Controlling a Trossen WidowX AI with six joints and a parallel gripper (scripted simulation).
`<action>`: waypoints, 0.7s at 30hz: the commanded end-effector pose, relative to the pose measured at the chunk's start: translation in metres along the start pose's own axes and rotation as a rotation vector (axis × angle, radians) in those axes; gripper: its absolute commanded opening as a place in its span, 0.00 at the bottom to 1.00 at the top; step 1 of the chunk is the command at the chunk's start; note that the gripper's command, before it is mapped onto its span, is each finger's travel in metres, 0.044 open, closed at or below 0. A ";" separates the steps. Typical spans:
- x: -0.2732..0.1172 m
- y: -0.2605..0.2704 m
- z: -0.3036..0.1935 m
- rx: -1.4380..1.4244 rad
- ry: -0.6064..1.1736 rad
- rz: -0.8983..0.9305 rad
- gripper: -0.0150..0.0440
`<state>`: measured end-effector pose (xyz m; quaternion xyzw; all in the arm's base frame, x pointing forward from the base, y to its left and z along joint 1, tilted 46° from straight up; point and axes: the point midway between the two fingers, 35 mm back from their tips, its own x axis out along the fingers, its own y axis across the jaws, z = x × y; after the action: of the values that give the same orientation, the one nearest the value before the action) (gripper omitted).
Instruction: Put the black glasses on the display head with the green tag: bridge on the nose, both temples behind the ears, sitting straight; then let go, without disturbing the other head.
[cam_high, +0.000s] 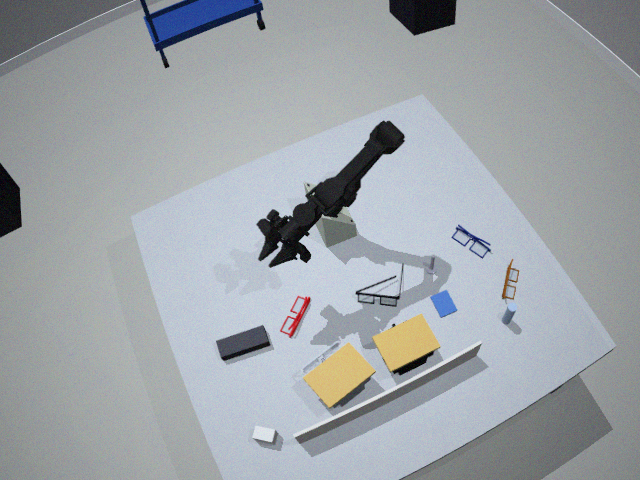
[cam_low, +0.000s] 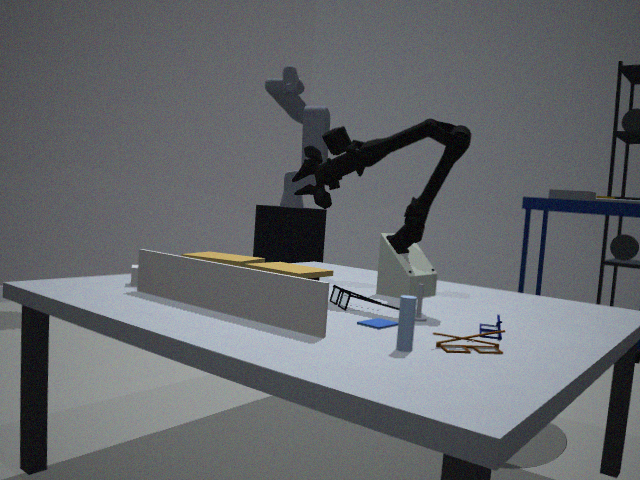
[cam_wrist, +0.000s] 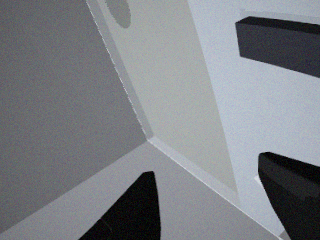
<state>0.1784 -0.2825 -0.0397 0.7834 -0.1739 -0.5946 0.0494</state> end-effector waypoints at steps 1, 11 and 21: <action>-0.003 -0.051 -0.042 -0.174 0.072 -0.183 0.59; -0.055 -0.197 -0.110 -0.578 0.218 -0.663 0.59; -0.148 -0.331 -0.115 -0.898 0.277 -1.149 0.59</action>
<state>0.3277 0.0158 0.0200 0.7578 0.4564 -0.4591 0.0816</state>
